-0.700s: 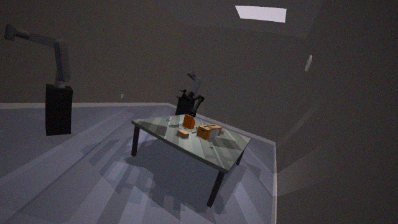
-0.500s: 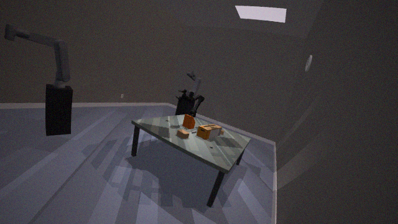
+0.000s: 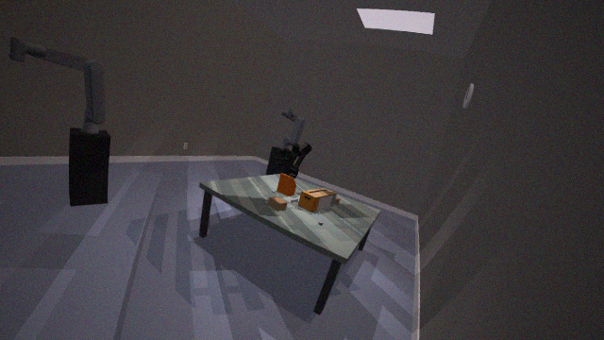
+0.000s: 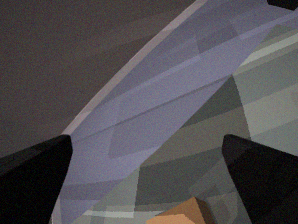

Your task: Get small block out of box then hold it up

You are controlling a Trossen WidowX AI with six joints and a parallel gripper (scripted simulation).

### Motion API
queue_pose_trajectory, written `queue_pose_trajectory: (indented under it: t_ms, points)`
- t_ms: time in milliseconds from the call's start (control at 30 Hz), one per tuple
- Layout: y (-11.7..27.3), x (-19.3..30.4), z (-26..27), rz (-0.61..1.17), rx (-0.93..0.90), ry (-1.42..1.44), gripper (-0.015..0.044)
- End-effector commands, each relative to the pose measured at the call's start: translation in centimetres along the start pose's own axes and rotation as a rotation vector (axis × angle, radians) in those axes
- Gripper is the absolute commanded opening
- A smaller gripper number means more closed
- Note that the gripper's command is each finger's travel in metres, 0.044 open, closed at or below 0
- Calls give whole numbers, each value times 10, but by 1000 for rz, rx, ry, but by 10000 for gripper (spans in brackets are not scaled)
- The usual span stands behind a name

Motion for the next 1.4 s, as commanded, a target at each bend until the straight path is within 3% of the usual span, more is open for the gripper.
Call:
queue_pose_trajectory:
  t_ms: [0, 333, 633, 1367]
  points:
    - [-2, 38, 13, 246, 50, 172, 400]
    - [36, 140, 30, 963, 260, 519, 400]
    - [97, 208, 40, 1478, 528, 573, 400]
    - [96, 226, 33, 1511, 552, 565, 400]
Point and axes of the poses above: the point midway between the two fingers, 35 mm back from their tips, its own y axis back along the fingers, its own z axis across the jaws, x = y × z, the point moved 9 cm from there along y, back along the fingers, and after that the axes turned 1 degree about y, right-handed, at the moved point
